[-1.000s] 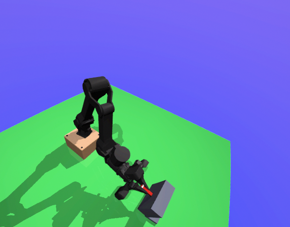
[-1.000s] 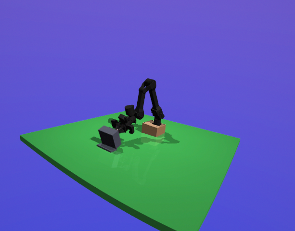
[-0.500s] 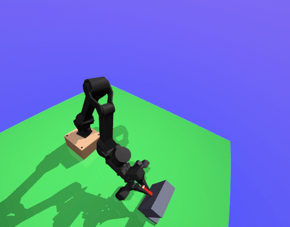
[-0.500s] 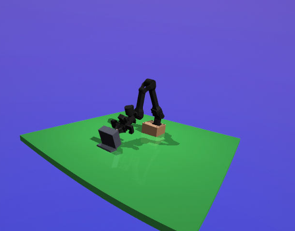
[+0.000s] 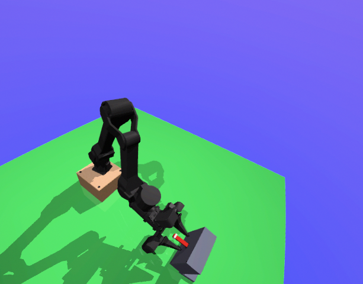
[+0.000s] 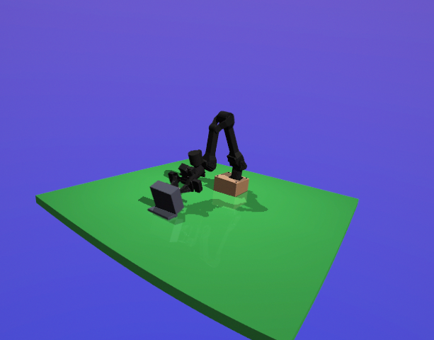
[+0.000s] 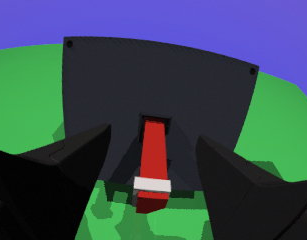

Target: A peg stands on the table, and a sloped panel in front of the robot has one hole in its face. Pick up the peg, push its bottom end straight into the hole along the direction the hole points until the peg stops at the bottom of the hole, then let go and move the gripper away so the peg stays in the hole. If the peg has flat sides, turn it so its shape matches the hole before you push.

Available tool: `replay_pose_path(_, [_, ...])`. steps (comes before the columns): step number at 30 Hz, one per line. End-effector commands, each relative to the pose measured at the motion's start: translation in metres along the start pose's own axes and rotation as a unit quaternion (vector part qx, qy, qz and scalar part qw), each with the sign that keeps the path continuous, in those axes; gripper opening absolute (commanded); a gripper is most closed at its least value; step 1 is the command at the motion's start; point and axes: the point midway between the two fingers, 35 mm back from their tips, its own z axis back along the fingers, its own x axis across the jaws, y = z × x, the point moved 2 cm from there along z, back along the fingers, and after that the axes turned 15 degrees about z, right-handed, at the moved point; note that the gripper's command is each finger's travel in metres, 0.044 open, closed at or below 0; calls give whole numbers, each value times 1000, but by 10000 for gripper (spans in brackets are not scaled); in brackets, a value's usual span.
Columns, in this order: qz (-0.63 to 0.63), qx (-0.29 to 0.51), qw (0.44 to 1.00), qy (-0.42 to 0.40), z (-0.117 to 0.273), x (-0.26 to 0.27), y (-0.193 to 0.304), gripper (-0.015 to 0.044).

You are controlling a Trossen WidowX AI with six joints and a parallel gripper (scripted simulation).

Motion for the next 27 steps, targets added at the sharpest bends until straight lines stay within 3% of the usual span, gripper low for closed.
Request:
replay_pose_path(1, [0, 0, 1000, 0, 0, 0, 0, 341])
replay_pose_path(5, [0, 0, 1000, 1, 3, 0, 0, 440])
replay_pose_path(27, [-1, 1, 1000, 2, 29, -3, -4, 440])
